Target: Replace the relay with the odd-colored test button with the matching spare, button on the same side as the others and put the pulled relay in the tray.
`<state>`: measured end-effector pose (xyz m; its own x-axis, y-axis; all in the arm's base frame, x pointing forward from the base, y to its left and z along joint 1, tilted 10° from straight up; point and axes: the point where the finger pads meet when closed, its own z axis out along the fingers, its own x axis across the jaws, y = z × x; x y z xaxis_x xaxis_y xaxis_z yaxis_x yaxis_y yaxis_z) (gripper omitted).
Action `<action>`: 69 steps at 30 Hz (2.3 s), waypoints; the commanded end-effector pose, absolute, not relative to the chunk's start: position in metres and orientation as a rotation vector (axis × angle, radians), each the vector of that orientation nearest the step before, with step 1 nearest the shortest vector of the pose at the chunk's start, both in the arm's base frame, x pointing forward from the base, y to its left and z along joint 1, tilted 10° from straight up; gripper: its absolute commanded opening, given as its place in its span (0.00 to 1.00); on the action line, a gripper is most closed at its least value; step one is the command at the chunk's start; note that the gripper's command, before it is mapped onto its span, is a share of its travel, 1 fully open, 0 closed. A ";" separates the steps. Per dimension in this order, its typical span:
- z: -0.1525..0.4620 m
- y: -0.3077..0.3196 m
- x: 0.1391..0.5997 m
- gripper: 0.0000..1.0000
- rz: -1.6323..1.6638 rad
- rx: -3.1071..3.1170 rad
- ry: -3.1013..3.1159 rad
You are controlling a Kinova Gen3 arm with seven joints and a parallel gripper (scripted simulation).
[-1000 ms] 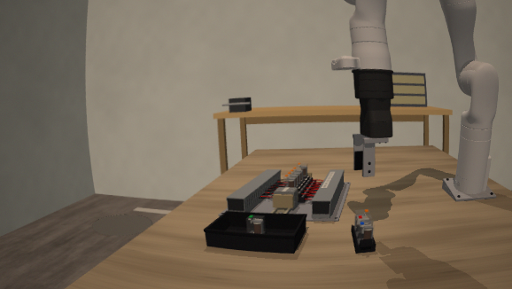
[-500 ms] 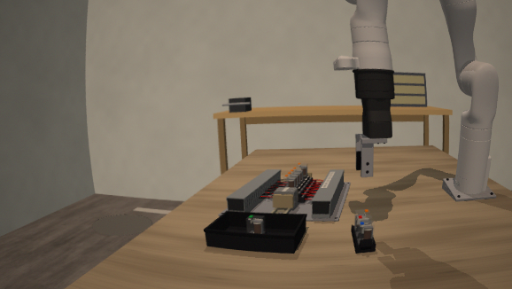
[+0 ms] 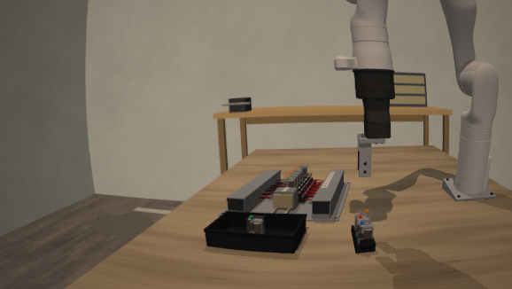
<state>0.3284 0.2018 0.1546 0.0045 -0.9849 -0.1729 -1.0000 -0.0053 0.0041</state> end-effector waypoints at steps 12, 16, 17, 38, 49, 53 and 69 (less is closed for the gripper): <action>0.155 0.201 0.329 1.00 0.205 -1.958 2.305; 0.155 0.202 0.329 1.00 0.210 -1.888 2.367; 0.155 0.202 0.329 1.00 0.211 -1.871 2.383; 0.155 0.203 0.328 1.00 0.234 -1.512 2.648; 0.155 0.203 0.328 1.00 0.241 -1.378 2.728; 0.155 0.203 0.328 1.00 0.242 -1.347 2.746; 0.155 0.203 0.328 1.00 0.250 -1.143 2.849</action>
